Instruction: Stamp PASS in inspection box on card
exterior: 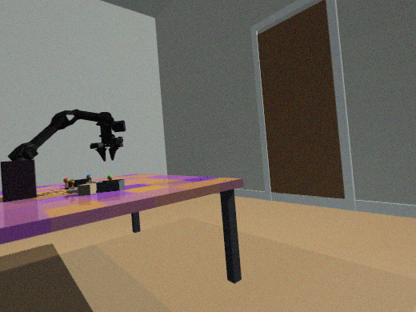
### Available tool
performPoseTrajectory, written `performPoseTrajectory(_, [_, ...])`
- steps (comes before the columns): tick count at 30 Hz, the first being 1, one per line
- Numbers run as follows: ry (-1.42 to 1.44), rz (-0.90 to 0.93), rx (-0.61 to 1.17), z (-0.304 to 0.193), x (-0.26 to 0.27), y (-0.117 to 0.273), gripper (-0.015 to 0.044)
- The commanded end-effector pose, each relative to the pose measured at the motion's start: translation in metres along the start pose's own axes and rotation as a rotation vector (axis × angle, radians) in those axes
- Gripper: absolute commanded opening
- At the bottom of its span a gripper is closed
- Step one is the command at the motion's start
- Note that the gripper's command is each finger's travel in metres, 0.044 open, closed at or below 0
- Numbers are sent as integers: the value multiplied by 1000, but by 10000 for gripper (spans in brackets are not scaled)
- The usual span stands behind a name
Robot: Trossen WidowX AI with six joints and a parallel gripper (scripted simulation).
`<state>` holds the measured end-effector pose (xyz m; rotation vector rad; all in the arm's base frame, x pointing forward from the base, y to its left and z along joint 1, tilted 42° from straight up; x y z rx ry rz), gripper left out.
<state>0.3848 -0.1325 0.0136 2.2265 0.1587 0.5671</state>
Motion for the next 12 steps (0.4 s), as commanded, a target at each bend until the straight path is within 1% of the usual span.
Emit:
performPoseTrajectory(1, [6, -2, -4, 0, 1, 1, 261])
performPoseTrajectory(12, [0, 0, 0, 0, 0, 0, 261])
Point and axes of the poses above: the point midway between the two fingers, 35 mm back from their tips, its own y axis back along the fingers, its own x axis across the jaws, z = x × y, the point moved 3 cm from there along y, back along the fingers, and after that the axes turned 1 degree about y, right-handed, at the moved point
